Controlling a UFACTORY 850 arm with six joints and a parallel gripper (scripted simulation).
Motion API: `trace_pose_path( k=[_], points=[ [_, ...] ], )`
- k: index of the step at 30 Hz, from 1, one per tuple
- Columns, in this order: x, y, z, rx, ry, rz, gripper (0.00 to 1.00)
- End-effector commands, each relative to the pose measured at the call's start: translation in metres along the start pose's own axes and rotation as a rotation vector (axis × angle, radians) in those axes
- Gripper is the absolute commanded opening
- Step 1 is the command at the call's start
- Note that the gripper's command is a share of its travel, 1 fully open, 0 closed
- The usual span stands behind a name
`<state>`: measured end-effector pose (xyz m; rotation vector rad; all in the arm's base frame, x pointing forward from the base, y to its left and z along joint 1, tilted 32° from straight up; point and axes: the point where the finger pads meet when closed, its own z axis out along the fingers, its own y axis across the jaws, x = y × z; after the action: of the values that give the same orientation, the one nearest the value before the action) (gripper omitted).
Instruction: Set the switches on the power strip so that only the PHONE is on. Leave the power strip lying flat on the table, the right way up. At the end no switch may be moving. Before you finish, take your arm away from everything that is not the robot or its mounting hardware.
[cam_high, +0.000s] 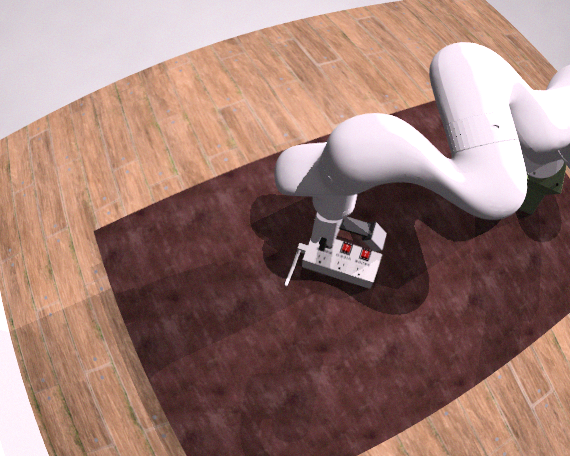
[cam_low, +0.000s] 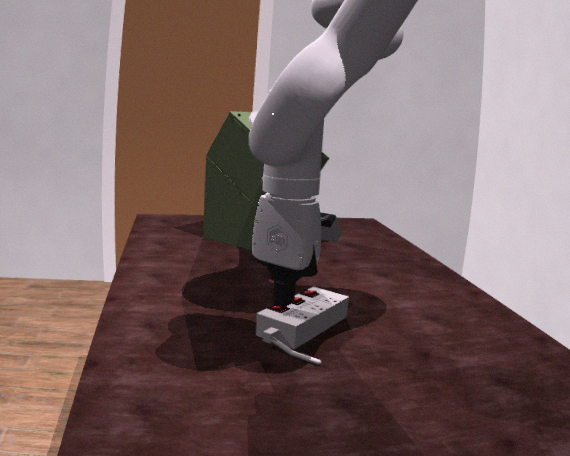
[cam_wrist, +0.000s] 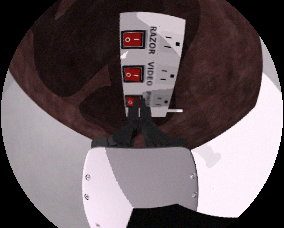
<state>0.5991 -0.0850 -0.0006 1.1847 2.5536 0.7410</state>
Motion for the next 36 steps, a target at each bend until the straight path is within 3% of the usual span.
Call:
trace_pose_path(
  k=[1,36],
  points=[
    [-0.0007,0.0004,0.0000,-0.001,-0.001,0.000,0.00],
    [-0.0007,0.0004,0.0089,-0.001,-0.001,0.000,0.00]
  ],
)
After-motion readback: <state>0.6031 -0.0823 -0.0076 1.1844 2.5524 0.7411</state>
